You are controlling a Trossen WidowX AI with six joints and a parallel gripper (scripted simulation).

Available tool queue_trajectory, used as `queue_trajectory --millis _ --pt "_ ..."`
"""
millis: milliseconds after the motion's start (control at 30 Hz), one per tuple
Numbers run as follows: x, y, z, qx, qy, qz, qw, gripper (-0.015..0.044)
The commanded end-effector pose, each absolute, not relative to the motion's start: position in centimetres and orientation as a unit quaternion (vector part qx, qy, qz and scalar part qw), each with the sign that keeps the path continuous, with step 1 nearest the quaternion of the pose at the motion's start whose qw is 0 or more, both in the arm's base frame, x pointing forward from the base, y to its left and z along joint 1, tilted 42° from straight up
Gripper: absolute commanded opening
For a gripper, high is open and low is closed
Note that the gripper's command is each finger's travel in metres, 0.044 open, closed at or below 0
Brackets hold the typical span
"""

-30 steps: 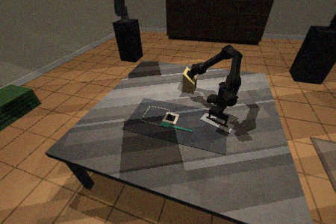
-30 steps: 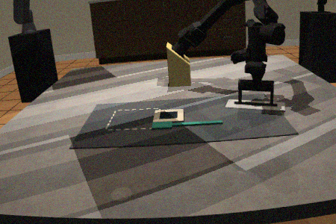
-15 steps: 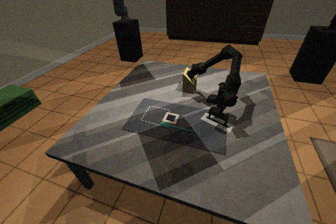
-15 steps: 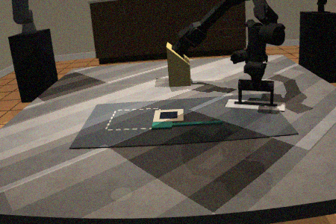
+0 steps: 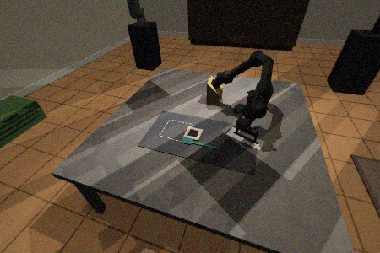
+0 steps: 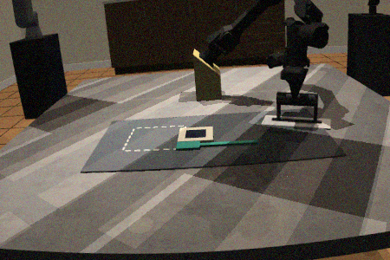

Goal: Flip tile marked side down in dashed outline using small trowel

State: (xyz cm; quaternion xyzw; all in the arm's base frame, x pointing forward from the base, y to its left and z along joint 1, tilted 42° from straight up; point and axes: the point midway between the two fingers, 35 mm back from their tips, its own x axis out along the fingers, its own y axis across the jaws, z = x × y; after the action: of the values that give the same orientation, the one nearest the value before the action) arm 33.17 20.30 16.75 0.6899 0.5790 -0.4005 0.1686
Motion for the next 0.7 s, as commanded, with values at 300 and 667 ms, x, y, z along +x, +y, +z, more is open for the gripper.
queue_trajectory --millis 300,667 --pt "33.34 17.83 19.86 0.702 0.572 -0.389 0.171 0.0300" --pt "33.14 17.98 19.12 0.679 0.593 -0.317 0.295 0.0300"
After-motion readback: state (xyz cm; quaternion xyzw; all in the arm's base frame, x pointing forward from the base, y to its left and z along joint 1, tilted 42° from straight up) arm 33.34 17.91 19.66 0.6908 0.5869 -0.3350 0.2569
